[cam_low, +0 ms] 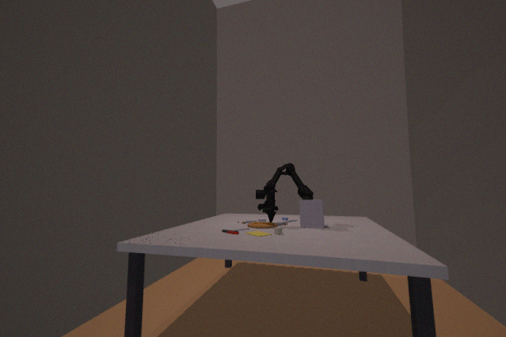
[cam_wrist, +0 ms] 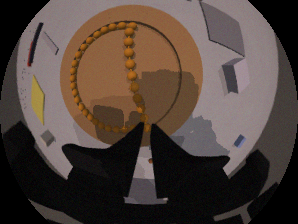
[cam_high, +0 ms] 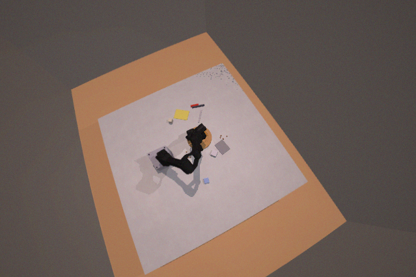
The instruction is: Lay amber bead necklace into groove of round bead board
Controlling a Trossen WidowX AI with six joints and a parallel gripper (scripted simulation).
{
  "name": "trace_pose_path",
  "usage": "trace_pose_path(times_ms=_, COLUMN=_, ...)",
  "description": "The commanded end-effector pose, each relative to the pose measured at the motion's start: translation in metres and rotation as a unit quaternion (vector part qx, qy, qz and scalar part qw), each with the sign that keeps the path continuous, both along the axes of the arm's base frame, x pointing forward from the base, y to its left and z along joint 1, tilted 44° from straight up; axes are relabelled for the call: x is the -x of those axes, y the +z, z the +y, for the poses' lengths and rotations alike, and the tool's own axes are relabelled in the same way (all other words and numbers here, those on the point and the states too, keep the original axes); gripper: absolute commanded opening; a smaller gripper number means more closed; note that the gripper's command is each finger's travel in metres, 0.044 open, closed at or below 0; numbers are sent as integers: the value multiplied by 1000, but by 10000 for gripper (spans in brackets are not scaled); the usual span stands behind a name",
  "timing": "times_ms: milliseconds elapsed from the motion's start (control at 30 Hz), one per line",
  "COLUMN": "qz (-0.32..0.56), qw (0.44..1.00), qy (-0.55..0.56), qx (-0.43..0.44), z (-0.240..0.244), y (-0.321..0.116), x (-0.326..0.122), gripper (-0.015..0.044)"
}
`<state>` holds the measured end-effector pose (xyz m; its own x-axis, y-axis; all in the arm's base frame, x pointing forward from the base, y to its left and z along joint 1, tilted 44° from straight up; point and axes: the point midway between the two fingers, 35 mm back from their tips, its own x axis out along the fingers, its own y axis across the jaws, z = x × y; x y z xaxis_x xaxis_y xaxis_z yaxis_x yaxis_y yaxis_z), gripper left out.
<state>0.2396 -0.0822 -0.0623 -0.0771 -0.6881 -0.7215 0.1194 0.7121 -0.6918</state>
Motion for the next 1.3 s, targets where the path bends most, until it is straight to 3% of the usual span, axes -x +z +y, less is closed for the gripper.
trace_pose_path(times_ms=0, qz=3, qw=1000, qy=1, qx=2, z=-5, y=-3, x=2, gripper=0)
trace_pose_path(times_ms=200, qz=3, qw=1000, qy=1, qx=2, z=-5, y=-4, x=2, gripper=0)
trace_pose_path(times_ms=767, qz=3, qw=1000, qy=2, qx=0, z=-2, y=-2, x=1, gripper=440)
trace_pose_path(times_ms=1267, qz=3, qw=1000, qy=1, qx=2, z=0, y=1, x=1, gripper=440)
